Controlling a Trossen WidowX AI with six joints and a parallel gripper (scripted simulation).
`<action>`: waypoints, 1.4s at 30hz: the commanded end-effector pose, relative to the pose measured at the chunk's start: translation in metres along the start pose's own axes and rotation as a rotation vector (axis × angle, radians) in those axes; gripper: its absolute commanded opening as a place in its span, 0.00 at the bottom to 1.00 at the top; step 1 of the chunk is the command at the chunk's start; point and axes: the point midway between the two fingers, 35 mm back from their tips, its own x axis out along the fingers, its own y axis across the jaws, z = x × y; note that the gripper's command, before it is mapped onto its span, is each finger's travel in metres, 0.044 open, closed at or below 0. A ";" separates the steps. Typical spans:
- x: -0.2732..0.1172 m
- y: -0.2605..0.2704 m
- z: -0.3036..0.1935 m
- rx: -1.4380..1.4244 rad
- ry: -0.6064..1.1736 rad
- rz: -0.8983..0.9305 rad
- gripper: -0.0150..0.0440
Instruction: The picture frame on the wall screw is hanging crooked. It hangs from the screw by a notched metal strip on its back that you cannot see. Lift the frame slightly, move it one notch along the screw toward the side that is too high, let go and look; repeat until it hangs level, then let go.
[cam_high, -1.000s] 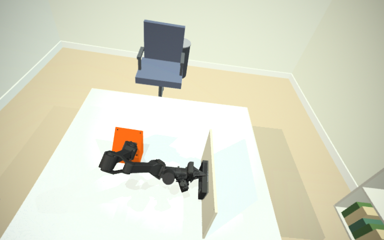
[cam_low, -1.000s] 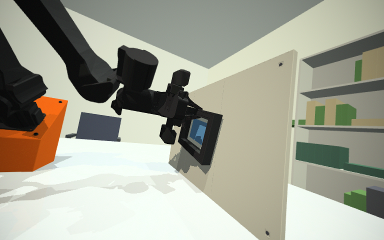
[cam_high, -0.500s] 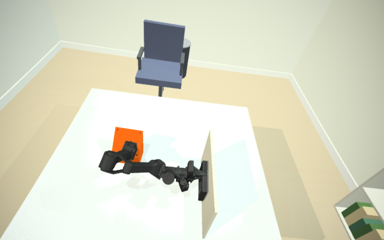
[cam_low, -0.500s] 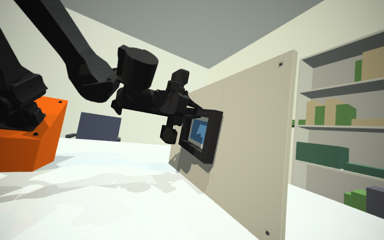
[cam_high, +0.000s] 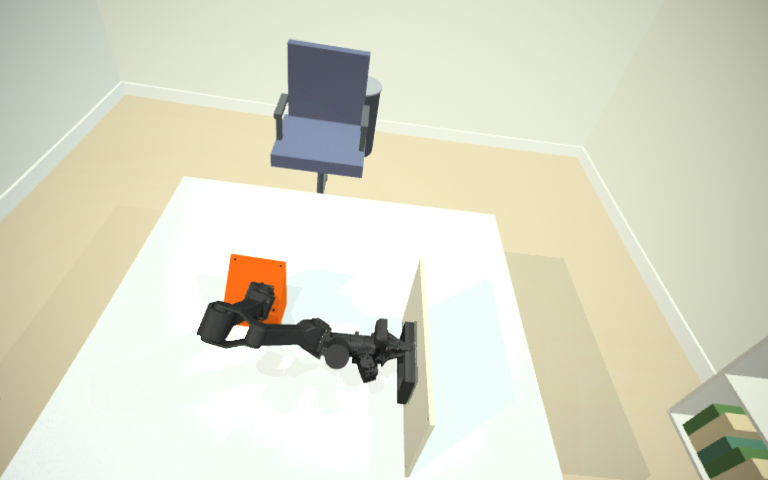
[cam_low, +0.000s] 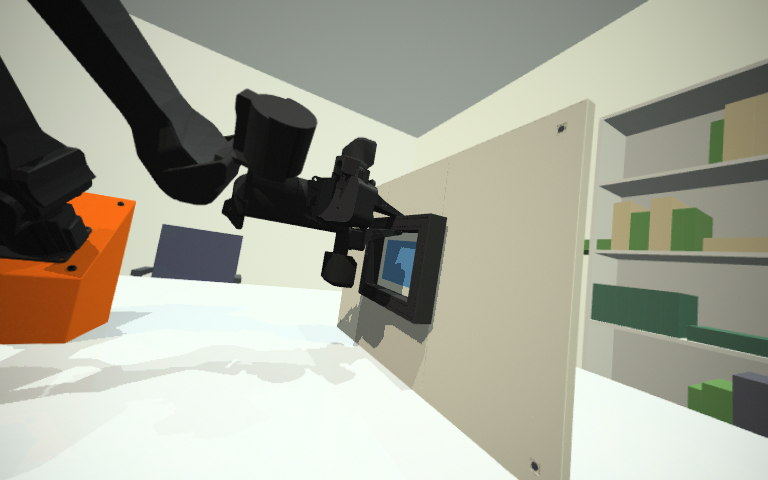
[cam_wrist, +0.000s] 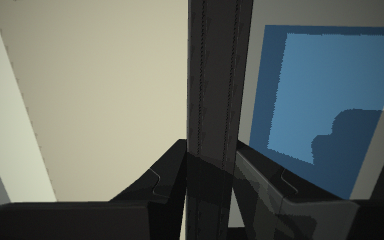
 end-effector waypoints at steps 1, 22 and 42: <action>0.000 0.000 0.000 -0.024 -0.001 -0.003 0.25; 0.000 0.001 0.000 -0.052 0.000 0.000 0.69; -0.103 -0.002 0.007 0.352 0.001 0.000 0.69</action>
